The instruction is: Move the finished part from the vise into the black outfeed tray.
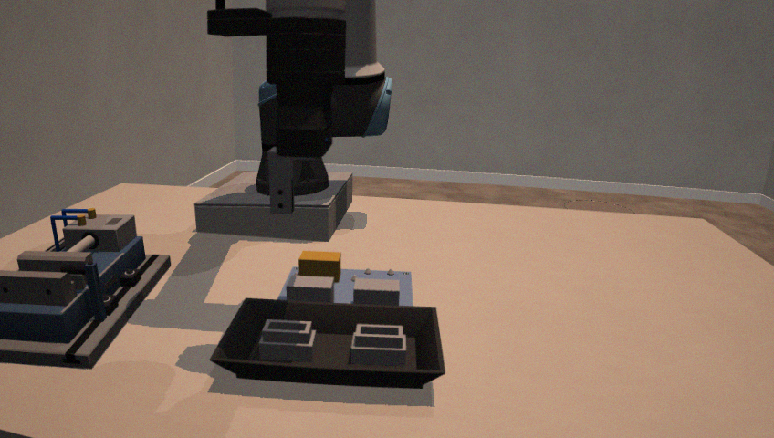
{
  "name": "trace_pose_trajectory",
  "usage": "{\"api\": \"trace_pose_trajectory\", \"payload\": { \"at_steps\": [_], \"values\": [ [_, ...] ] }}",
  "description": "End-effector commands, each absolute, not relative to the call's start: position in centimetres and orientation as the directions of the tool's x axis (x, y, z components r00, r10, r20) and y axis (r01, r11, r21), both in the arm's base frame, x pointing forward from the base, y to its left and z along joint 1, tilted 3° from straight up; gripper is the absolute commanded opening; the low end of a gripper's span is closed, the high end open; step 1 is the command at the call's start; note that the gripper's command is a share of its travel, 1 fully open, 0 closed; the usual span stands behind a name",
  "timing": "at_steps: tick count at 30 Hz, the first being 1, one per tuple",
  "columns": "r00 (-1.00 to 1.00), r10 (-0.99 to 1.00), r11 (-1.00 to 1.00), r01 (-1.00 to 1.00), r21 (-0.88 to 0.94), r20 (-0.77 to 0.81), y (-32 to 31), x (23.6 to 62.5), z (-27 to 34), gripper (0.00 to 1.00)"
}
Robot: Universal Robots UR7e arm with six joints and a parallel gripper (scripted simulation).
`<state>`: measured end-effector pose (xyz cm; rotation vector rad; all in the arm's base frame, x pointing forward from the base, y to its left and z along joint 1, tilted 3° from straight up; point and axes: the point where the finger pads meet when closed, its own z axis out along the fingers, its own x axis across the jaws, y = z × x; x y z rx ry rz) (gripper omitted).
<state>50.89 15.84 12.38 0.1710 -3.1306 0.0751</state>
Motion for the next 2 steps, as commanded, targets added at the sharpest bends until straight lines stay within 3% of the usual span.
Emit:
{"api": "trace_pose_trajectory", "payload": {
  "at_steps": [1, 2],
  "values": [
    [-0.994, -0.109, 0.993, -0.109, -0.047, 0.006, 15.84, 50.92, 12.45, 0.00],
    [-0.994, -0.109, 0.993, -0.109, -0.047, 0.006, 15.84, 50.92, 12.45, 0.00]
  ]
}}
